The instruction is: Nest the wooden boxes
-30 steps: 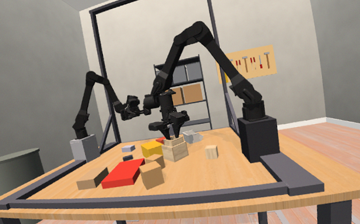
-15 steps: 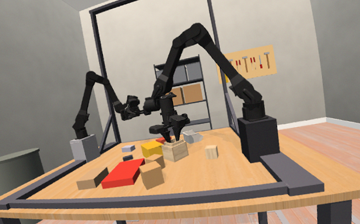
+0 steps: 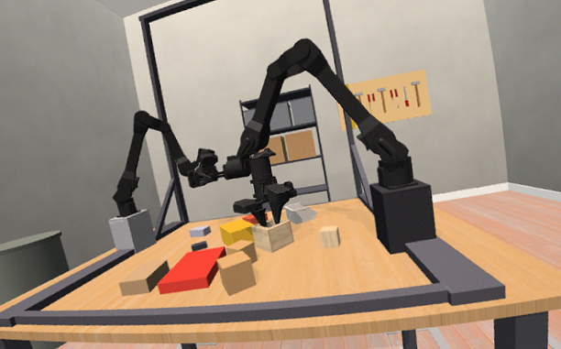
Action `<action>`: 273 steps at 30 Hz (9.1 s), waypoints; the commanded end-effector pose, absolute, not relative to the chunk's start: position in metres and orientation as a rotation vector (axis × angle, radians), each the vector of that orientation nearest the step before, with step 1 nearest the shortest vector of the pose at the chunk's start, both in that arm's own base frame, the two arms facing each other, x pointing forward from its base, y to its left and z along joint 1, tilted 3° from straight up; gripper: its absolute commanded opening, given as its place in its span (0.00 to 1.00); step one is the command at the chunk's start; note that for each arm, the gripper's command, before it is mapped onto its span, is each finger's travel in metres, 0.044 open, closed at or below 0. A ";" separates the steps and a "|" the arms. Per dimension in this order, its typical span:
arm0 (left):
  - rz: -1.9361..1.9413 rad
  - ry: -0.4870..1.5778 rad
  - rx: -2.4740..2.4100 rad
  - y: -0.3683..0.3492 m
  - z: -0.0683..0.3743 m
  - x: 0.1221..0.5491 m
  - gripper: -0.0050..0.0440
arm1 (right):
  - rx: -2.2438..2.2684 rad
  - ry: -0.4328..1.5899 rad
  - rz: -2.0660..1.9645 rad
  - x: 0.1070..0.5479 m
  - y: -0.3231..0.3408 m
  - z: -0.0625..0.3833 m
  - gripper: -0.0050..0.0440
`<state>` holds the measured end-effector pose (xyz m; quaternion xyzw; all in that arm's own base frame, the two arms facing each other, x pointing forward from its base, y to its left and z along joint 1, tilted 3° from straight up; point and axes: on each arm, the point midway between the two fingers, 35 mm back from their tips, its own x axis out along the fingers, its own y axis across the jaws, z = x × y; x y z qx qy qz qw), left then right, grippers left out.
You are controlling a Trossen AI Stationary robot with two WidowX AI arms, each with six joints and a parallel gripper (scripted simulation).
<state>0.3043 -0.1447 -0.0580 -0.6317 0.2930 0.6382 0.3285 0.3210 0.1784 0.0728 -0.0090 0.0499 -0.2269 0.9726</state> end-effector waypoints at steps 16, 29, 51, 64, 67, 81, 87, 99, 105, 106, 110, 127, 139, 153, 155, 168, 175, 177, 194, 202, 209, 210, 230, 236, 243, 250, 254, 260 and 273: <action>1.665 0.767 -1.658 -0.145 -0.062 0.307 0.64 | -0.013 0.096 -0.458 0.321 0.179 0.076 0.92; 1.644 0.767 -1.681 -0.147 -0.054 0.310 0.44 | -0.013 0.096 -0.458 0.321 0.179 0.076 0.92; 1.644 0.767 -1.681 -0.147 -0.054 0.310 0.16 | -0.013 0.096 -0.458 0.321 0.179 0.076 0.92; 1.603 0.793 -1.669 -0.150 -0.048 0.314 0.10 | -0.013 0.096 -0.458 0.321 0.179 0.076 0.92; 1.479 0.911 -1.543 -0.152 -0.040 0.316 0.10 | -0.013 0.096 -0.458 0.321 0.179 0.076 0.92; 1.072 1.214 -1.100 -0.154 -0.018 0.317 0.09 | -0.013 0.096 -0.458 0.321 0.179 0.076 0.92; 0.890 1.311 -0.902 -0.154 -0.009 0.317 0.00 | -0.013 0.096 -0.458 0.321 0.179 0.076 0.92; 0.535 1.443 -0.521 -0.156 0.009 0.316 0.00 | -0.013 0.096 -0.458 0.321 0.179 0.076 0.92; 0.344 1.486 -0.318 -0.156 0.018 0.315 0.00 | -0.013 0.096 -0.458 0.321 0.179 0.076 0.92; 0.312 1.492 -0.283 -0.156 0.019 0.315 0.00 | -0.013 0.096 -0.458 0.321 0.179 0.076 0.92; 0.183 1.508 -0.147 -0.156 0.025 0.314 0.00 | -0.013 0.096 -0.458 0.321 0.179 0.076 0.92; 0.024 1.535 0.037 -0.155 0.026 0.310 0.25 | -0.019 0.099 -0.457 0.321 0.179 0.076 0.92; -0.120 1.554 0.370 -0.152 0.007 0.278 0.74 | -0.081 0.245 -0.363 0.354 0.178 0.074 0.92; -0.281 1.560 0.724 -0.144 -0.008 0.246 0.92 | -0.164 0.457 -0.273 0.372 0.165 0.061 0.92; -0.309 1.559 0.784 -0.143 -0.010 0.241 0.92 | -0.174 0.496 -0.259 0.373 0.162 0.059 0.92; -0.492 1.541 1.176 -0.129 -0.022 0.211 0.92 | -0.206 0.772 -0.173 0.370 0.140 0.045 0.92; -0.599 1.519 1.405 -0.119 -0.027 0.195 0.92 | -0.199 0.946 -0.126 0.357 0.125 0.040 0.92; -0.630 1.511 1.470 -0.116 -0.028 0.191 0.92 | -0.192 0.997 -0.114 0.352 0.121 0.039 0.92; -0.867 1.424 1.989 -0.089 -0.031 0.162 0.92 | -0.061 1.424 -0.033 0.292 0.090 0.050 0.92; -0.920 1.398 2.106 -0.083 -0.031 0.157 0.92 | -0.011 1.521 -0.019 0.274 0.085 0.057 0.92; -0.925 1.418 2.112 -0.081 -0.042 0.156 0.92 | -0.018 1.540 -0.028 0.271 0.085 0.051 0.92; -0.926 1.418 2.112 -0.081 -0.046 0.156 0.92 | -0.018 1.540 -0.028 0.271 0.085 0.051 0.92; -0.926 1.413 2.104 -0.079 -0.099 0.156 0.92 | -0.018 1.540 -0.028 0.271 0.085 0.051 0.92; -0.925 1.411 2.103 -0.080 -0.106 0.157 0.92 | -0.018 1.540 -0.028 0.271 0.085 0.051 0.92; -0.925 1.412 2.104 -0.079 -0.108 0.157 0.67 | -0.018 1.540 -0.028 0.271 0.085 0.051 0.92; -0.924 1.406 2.099 -0.080 -0.106 0.157 0.63 | -0.018 1.540 -0.028 0.271 0.085 0.051 0.92; -0.924 1.406 2.099 -0.080 -0.106 0.157 0.58 | -0.018 1.540 -0.028 0.271 0.085 0.051 0.92; -0.924 1.406 2.099 -0.080 -0.106 0.157 0.50 | -0.018 1.540 -0.028 0.271 0.085 0.051 0.92; -0.924 1.406 2.099 -0.080 -0.106 0.157 0.10 | -0.018 1.540 -0.028 0.271 0.085 0.051 0.92</action>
